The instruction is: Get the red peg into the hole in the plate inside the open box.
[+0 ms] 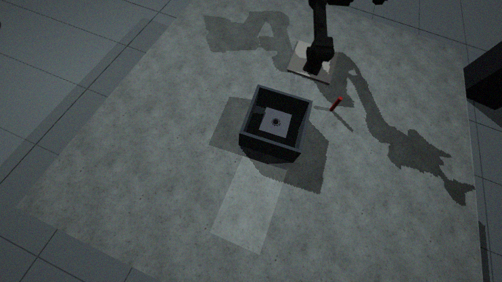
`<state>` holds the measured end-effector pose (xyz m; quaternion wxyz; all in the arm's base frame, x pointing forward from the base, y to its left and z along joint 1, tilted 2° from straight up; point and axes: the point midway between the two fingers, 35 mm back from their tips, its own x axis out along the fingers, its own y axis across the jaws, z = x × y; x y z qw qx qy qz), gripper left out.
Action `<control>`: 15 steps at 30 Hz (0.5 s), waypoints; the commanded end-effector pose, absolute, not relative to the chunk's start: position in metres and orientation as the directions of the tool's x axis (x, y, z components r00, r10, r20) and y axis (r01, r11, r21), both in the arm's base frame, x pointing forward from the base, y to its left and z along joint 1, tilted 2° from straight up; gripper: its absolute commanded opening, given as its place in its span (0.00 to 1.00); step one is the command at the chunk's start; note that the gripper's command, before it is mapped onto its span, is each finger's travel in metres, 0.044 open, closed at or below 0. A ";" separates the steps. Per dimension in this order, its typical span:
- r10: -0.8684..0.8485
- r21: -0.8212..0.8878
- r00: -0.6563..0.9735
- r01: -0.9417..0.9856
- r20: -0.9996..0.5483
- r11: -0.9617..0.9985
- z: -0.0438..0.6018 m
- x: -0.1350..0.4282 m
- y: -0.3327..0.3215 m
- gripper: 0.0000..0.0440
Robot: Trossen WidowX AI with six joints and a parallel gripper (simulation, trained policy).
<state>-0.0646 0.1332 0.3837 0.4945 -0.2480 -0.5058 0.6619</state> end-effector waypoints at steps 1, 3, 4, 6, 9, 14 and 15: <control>0.905 -0.902 -0.377 -0.432 0.197 0.016 0.388 -0.061 0.134 0.95; 0.904 -0.870 -0.355 -0.491 0.237 0.036 0.394 -0.053 0.136 1.00; 0.905 -0.853 -0.343 -0.520 0.254 0.042 0.397 -0.049 0.137 1.00; 0.905 -0.815 -0.316 -0.577 0.283 0.053 0.401 -0.041 0.140 1.00; 0.908 -0.751 -0.270 -0.657 0.321 0.070 0.407 -0.026 0.144 1.00; 0.910 -0.628 -0.182 -0.772 0.372 0.102 0.415 -0.001 0.150 1.00; 0.911 -0.601 -0.162 -0.792 0.380 0.110 0.416 0.004 0.151 1.00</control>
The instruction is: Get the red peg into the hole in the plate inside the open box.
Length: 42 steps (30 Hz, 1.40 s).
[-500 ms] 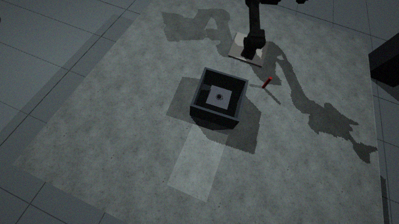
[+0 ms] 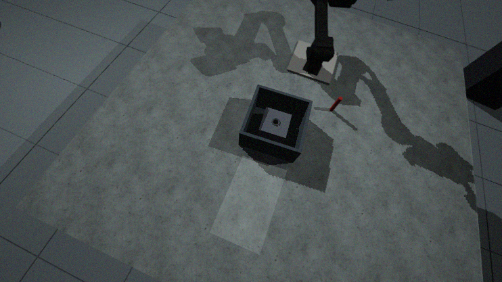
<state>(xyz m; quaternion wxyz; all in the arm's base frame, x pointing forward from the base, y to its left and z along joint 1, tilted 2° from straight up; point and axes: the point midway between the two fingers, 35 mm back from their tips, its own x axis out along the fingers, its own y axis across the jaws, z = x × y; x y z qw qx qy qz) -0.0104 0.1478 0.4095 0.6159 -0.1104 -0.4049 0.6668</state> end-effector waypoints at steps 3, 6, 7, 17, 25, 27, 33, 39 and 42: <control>0.911 -0.517 -0.101 -0.846 0.400 0.133 0.418 0.020 0.154 1.00; 0.911 -0.429 -0.036 -0.889 0.412 0.159 0.419 0.036 0.157 1.00; 0.910 -0.399 -0.014 -0.902 0.414 0.168 0.419 0.042 0.158 1.00; 0.897 -0.086 0.215 -0.960 0.386 0.267 0.409 0.098 0.165 1.00; 0.873 0.160 0.385 -0.922 0.299 0.352 0.389 0.139 0.168 1.00; 0.865 0.219 0.423 -0.902 0.269 0.373 0.383 0.149 0.169 1.00; 0.838 0.382 0.521 -0.816 0.163 0.433 0.360 0.173 0.168 1.00; 0.804 0.523 0.593 -0.697 0.037 0.491 0.334 0.192 0.167 1.00; 0.785 0.582 0.618 -0.627 -0.032 0.517 0.321 0.200 0.166 1.00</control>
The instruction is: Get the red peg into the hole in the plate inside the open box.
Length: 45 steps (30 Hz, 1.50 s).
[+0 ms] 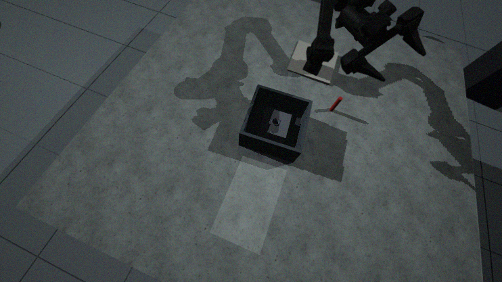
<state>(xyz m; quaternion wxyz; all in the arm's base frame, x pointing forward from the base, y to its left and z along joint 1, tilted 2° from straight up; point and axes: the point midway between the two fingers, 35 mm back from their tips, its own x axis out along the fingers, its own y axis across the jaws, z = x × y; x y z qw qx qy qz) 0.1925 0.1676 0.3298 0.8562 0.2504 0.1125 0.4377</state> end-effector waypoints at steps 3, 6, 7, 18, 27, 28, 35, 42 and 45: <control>0.766 0.633 0.635 -0.551 -0.103 0.543 0.306 0.205 0.165 1.00; 0.744 0.676 0.644 -0.470 -0.176 0.567 0.292 0.209 0.164 1.00; 0.737 0.688 0.645 -0.442 -0.201 0.575 0.287 0.210 0.163 1.00; 0.644 0.749 0.603 -0.113 -0.471 0.653 0.232 0.210 0.157 1.00; 0.547 0.692 0.499 0.161 -0.672 0.703 0.190 0.195 0.151 1.00; 0.535 0.680 0.484 0.190 -0.693 0.708 0.186 0.193 0.150 1.00; 0.439 0.562 0.365 0.382 -0.821 0.734 0.158 0.175 0.145 1.00; 0.320 0.393 0.228 0.542 -0.920 0.743 0.135 0.155 0.141 1.00; 0.266 0.320 0.179 0.592 -0.947 0.740 0.127 0.149 0.141 1.00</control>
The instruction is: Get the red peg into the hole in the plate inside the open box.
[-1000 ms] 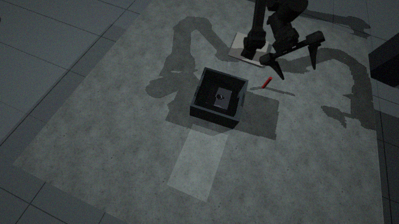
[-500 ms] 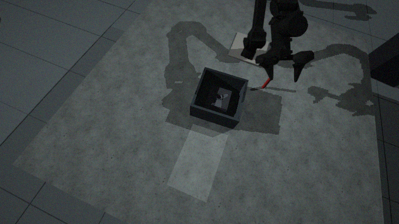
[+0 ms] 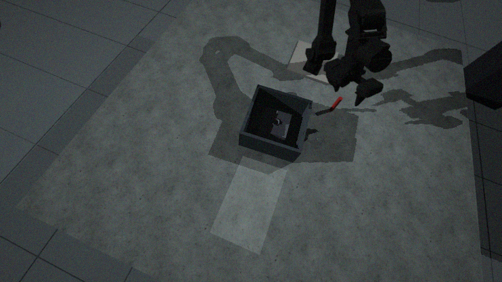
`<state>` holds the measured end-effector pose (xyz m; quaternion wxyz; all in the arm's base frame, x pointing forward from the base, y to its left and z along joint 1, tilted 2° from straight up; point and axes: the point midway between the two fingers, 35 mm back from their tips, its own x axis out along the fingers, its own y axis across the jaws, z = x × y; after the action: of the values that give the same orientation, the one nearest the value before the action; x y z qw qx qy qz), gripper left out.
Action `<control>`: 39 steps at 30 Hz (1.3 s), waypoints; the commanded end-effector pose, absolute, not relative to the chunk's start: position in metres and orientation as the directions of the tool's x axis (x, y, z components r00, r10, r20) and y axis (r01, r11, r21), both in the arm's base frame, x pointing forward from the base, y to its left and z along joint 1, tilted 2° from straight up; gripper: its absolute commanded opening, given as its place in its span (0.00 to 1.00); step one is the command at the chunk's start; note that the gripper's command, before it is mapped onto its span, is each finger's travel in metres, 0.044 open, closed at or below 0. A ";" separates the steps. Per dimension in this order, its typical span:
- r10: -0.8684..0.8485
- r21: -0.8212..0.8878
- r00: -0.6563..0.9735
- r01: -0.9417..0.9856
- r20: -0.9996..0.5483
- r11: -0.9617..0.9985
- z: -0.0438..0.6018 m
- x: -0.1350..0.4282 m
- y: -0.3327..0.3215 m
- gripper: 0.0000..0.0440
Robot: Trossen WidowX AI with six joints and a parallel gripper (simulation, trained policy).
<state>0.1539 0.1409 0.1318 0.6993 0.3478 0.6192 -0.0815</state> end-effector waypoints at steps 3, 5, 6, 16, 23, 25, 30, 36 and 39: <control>0.224 0.265 0.146 0.622 -0.964 0.737 0.121 0.145 0.142 1.00; 0.201 0.239 0.132 0.634 -0.971 0.736 0.116 0.144 0.144 1.00; 0.191 0.228 0.127 0.638 -0.973 0.736 0.114 0.144 0.144 1.00; 0.114 0.156 0.107 0.641 -0.988 0.751 0.083 0.146 0.148 1.00; 0.072 0.129 0.115 0.637 -0.991 0.760 0.056 0.150 0.148 0.98; 0.060 0.118 0.112 0.636 -0.992 0.763 0.050 0.151 0.147 0.90; 0.023 0.076 0.090 0.640 -0.996 0.764 0.035 0.151 0.144 0.60; -0.020 0.027 0.064 0.651 -0.998 0.759 0.029 0.151 0.140 0.24; -0.042 0.001 0.051 0.653 -0.998 0.757 0.027 0.151 0.138 0.07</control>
<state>0.1502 0.1407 0.0301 0.6853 0.2483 0.6408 -0.2409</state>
